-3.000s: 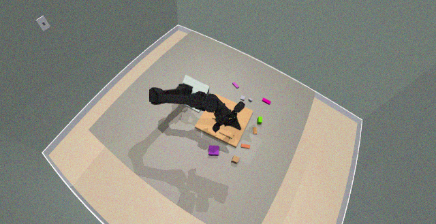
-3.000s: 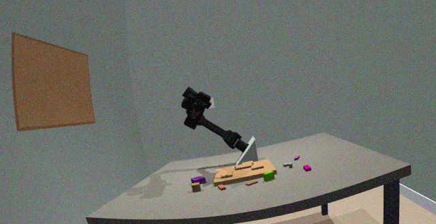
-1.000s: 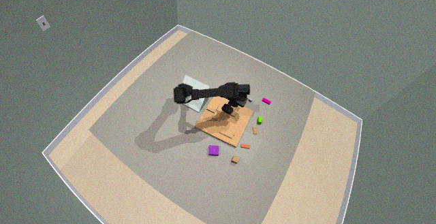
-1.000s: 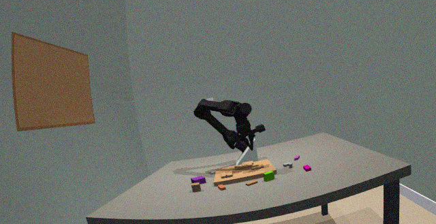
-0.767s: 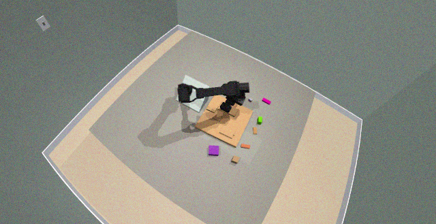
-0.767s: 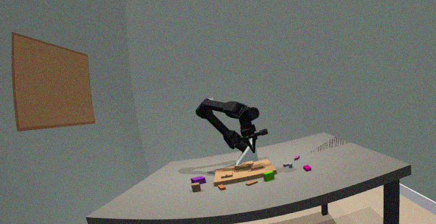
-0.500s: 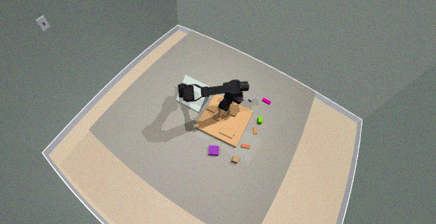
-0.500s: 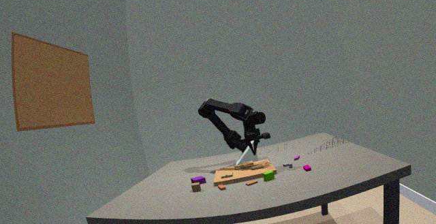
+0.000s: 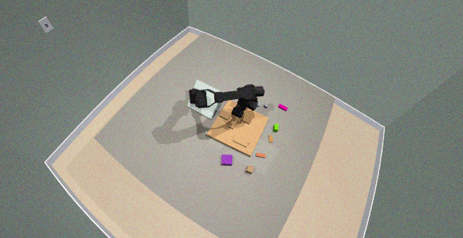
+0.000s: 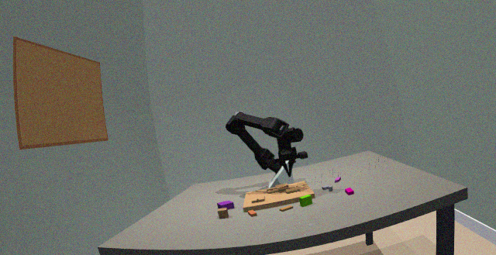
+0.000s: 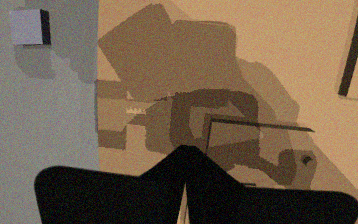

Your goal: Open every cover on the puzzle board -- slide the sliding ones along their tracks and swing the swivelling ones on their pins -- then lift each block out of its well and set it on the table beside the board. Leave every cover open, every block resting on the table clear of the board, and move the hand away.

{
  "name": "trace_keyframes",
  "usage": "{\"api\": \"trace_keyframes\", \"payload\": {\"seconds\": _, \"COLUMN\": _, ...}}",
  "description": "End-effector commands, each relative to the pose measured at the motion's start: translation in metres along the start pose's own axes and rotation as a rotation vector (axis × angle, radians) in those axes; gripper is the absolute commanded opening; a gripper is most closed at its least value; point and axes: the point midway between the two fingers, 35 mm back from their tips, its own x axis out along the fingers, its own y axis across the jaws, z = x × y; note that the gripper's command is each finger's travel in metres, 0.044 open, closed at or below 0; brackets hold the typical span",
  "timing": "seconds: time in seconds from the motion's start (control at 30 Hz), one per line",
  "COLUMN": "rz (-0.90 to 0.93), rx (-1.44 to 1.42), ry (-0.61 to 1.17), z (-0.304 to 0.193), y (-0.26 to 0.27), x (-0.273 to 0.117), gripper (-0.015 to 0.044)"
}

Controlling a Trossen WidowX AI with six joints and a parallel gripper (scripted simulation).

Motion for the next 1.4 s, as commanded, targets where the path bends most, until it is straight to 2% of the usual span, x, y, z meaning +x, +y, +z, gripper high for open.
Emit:
{"api": "trace_keyframes", "payload": {"seconds": 0.0, "rz": 0.0, "rx": 0.003, "ry": 0.004, "z": -0.001, "y": 0.0, "x": 0.0, "gripper": 0.0}}
{"api": "trace_keyframes", "payload": {"seconds": 1.37, "rz": 0.001, "rx": 0.003, "ry": 0.003, "z": 0.0, "y": 0.001, "x": 0.034, "gripper": 0.0}}
